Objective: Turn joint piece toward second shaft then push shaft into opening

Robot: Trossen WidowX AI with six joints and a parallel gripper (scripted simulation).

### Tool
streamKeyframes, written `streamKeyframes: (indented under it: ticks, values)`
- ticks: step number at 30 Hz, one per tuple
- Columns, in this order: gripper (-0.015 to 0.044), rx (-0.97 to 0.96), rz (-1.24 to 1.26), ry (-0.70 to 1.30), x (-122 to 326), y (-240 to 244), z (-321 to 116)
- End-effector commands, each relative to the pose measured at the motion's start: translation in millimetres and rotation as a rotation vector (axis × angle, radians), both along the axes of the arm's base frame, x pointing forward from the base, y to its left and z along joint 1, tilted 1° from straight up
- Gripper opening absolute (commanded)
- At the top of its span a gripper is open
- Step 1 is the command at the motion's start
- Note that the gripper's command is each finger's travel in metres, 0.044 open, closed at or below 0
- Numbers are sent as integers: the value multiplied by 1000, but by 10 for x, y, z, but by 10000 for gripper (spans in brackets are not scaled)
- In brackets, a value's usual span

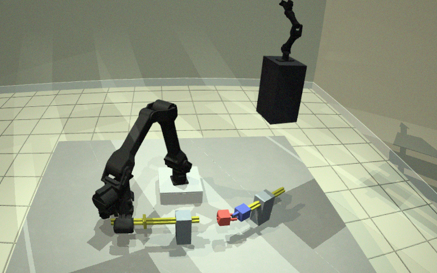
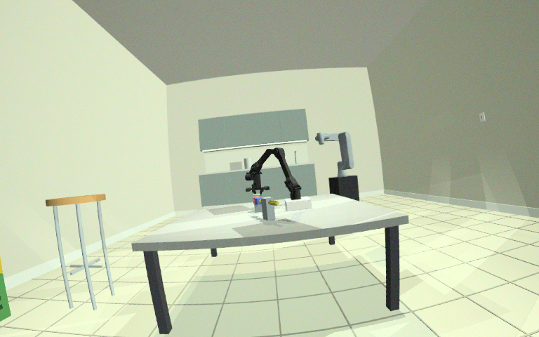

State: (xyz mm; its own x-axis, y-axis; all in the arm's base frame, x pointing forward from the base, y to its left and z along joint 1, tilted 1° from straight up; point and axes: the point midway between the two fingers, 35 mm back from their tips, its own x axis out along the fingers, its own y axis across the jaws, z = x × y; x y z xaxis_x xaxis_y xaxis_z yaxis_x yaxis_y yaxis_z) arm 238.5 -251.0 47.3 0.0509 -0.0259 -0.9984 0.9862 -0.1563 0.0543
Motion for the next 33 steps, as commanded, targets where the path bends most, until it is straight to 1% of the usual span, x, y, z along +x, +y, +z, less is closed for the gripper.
streamKeyframes:
  ticks: [1,9,33]
  values:
    - [0,-1,1,-3,0,-1,2]
    - [0,2,0,4,10,47,0]
    - [0,9,-2,20,72,415,-11]
